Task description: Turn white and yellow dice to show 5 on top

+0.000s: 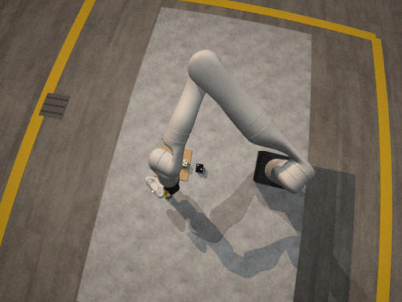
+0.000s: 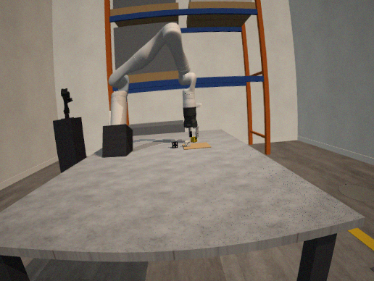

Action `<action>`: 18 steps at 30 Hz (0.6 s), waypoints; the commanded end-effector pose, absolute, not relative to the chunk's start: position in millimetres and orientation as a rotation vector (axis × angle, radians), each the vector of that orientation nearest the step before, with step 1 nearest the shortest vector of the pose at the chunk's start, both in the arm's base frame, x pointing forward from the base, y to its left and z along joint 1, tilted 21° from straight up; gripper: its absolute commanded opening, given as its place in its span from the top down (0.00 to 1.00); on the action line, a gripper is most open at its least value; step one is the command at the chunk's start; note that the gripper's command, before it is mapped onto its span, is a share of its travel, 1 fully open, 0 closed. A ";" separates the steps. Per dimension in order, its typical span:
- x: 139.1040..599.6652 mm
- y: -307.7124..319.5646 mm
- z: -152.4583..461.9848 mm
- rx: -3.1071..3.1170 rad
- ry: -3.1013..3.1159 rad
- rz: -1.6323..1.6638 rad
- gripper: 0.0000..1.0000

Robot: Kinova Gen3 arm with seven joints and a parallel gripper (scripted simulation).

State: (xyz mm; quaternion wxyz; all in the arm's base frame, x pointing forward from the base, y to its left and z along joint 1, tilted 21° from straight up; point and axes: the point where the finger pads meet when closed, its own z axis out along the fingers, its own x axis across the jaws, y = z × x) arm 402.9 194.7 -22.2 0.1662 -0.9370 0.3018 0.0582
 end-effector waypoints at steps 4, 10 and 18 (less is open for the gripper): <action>403.7 203.1 -35.4 -2.660 0.864 0.168 0.13; 403.7 205.6 -42.0 -2.660 0.864 0.168 0.13; 403.6 207.2 -46.2 -2.660 0.864 0.168 0.13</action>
